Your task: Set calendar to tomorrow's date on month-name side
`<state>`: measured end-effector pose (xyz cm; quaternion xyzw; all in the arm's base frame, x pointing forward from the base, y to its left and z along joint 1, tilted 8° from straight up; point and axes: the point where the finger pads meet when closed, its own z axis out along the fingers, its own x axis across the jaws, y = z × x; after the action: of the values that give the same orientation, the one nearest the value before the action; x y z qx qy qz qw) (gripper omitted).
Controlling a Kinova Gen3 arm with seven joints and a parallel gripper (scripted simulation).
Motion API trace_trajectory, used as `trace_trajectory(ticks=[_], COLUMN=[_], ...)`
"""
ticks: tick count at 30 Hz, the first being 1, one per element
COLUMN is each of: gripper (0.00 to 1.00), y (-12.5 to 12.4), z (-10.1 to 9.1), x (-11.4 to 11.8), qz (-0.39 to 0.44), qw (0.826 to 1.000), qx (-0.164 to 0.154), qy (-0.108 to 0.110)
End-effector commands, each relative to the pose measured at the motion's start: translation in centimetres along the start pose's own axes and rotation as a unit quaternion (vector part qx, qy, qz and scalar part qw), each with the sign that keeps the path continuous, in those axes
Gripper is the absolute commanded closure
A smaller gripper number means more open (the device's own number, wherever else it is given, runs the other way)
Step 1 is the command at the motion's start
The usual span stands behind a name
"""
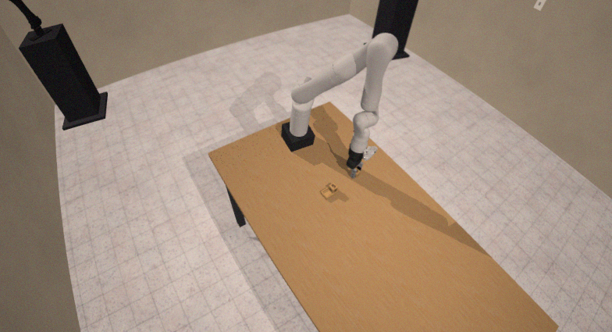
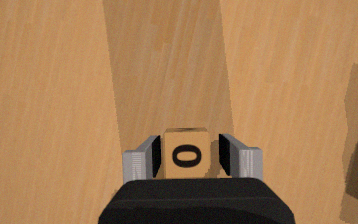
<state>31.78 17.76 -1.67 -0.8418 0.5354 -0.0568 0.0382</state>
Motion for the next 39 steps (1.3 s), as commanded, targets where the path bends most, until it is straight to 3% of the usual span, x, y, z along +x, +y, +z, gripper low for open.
trace_trajectory(ticks=[1, 17, 18, 39], gripper=[0.1, 0.1, 0.4, 0.4], y=[-0.3, -0.3, -0.3, -0.3], z=[0.04, 0.04, 0.04, 0.04], x=[-0.04, -0.04, -0.04, -0.04], qz=[-0.002, -0.002, -0.002, -0.002], qw=[1.0, 1.0, 1.0, 1.0], qx=[0.004, 0.004, 0.004, 0.004], qy=[0.0, 0.0, 0.0, 0.0])
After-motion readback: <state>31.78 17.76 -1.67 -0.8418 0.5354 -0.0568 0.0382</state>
